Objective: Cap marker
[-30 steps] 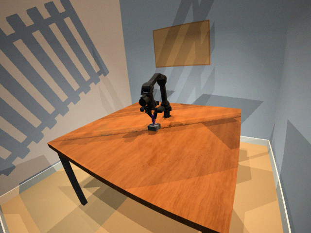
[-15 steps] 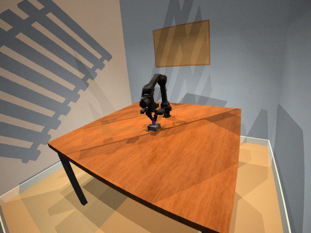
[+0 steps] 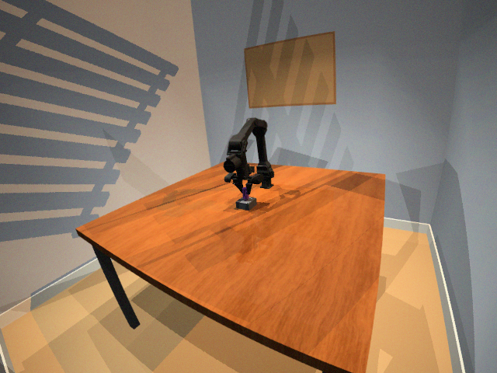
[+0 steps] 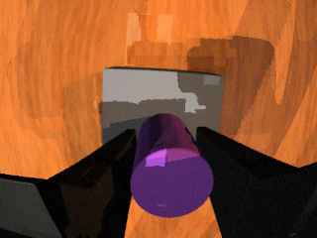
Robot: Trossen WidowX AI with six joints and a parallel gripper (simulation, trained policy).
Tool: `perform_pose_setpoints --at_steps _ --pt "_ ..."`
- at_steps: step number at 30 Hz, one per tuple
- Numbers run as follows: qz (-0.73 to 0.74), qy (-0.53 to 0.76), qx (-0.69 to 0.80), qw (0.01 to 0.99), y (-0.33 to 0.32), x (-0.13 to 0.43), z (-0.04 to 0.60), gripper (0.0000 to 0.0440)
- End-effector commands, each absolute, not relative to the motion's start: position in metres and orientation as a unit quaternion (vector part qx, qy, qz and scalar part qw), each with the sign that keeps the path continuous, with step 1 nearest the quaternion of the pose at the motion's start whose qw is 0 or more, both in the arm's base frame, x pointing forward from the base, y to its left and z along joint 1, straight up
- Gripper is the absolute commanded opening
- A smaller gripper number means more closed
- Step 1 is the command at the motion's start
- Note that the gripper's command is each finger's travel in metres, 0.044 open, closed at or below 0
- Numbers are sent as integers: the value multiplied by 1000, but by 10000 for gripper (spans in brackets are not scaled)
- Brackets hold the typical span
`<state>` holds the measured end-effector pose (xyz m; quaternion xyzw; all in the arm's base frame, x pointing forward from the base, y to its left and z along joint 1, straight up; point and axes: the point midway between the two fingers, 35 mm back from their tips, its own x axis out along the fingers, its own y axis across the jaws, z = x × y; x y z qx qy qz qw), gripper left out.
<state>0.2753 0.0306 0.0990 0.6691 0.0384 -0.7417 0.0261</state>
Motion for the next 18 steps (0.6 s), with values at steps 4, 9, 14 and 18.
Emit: perform_pose_setpoints --at_steps 4,9,14,18 --pt "-753 34 656 33 27 271 79 70" --pt "-752 33 658 33 26 271 79 78" --pt "-751 32 659 34 26 272 78 86" --pt "-750 30 660 34 25 272 78 93"
